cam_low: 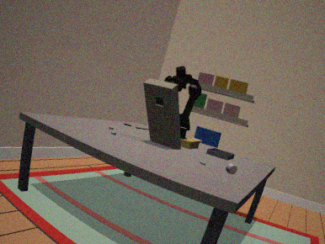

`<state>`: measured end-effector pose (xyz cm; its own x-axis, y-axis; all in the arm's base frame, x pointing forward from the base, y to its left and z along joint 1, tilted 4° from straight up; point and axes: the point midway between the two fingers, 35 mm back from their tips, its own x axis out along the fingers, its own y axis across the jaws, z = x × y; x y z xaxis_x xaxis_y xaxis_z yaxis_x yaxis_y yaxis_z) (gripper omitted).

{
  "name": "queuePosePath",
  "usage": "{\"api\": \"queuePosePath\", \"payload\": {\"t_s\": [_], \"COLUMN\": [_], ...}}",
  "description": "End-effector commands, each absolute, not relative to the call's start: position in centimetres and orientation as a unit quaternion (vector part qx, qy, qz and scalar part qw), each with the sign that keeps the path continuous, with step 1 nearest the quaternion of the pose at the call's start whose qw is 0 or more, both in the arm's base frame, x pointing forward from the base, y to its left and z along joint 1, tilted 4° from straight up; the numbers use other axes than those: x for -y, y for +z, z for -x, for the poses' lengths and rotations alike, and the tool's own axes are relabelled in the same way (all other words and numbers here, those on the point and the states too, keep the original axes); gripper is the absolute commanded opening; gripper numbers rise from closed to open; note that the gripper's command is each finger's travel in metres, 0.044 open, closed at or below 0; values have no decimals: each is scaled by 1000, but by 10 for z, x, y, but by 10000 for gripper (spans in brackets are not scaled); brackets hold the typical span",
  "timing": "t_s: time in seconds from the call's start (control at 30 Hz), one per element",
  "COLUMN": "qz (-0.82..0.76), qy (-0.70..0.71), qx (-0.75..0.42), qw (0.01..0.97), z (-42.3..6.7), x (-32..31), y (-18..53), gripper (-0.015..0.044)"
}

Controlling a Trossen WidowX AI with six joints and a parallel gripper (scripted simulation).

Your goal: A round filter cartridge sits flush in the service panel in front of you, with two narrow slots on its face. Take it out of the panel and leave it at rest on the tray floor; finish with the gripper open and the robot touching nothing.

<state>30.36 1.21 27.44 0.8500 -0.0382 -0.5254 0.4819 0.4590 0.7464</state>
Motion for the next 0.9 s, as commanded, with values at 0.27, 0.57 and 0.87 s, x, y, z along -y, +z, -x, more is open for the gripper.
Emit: {"api": "queuePosePath", "payload": {"t_s": [0.27,0.57,0.87], "qz": [-494,-494,-494], "qy": [-156,-156,-156], "qx": [-225,-225,-225], "qw": [825,825,825], "z": [-305,-305,-308], "x": [-13,-13,-12], "y": [276,276,275], "gripper": [107,107,107]}}
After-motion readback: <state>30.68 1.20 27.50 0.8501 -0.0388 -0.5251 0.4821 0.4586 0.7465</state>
